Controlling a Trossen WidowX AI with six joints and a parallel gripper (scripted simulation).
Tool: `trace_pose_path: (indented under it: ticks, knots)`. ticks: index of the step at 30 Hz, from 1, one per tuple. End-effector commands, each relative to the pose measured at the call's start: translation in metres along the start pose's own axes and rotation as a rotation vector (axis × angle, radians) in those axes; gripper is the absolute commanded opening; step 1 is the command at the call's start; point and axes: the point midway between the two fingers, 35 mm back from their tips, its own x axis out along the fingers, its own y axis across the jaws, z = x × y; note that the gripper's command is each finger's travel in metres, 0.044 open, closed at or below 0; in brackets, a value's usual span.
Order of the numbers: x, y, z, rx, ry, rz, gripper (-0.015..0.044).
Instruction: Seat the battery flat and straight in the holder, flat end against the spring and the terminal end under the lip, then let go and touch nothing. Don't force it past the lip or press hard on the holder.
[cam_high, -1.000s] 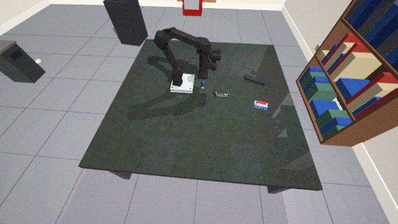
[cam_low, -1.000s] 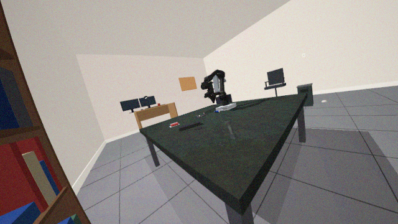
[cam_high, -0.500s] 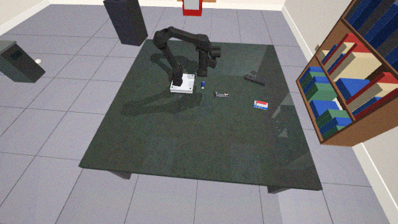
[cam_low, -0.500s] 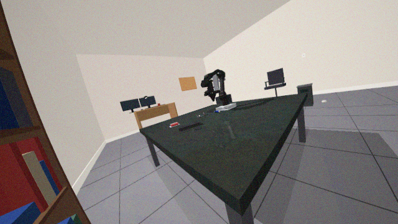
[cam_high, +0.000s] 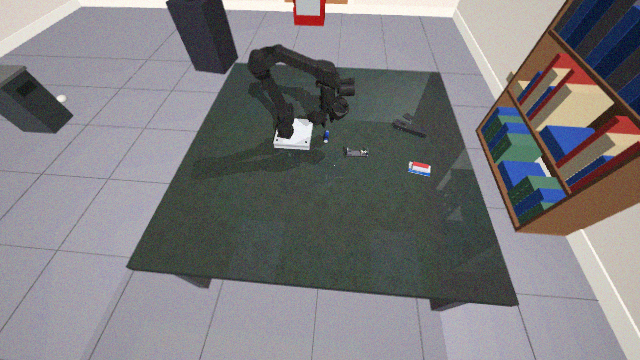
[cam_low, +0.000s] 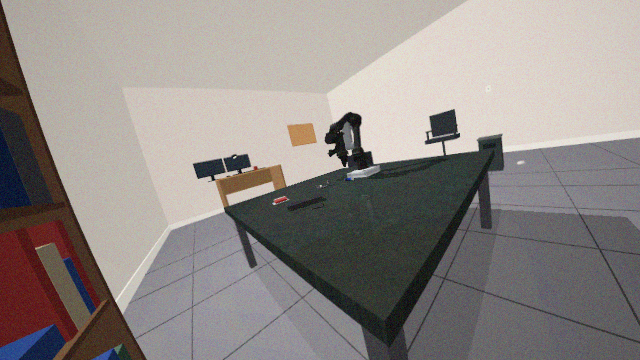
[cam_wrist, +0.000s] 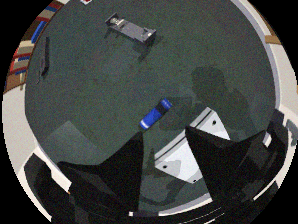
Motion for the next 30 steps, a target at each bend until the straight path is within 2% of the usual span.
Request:
trace_pose_path:
  ticks: [1, 3, 30]
  knots:
    - [0.038, 0.004, -0.01, 0.799, 0.005, -0.019, 0.022]
    - [0.04, 0.004, -0.011, 0.871, 0.004, -0.02, 0.022]
    - [0.051, 0.005, -0.01, 0.873, 0.004, -0.02, 0.022]
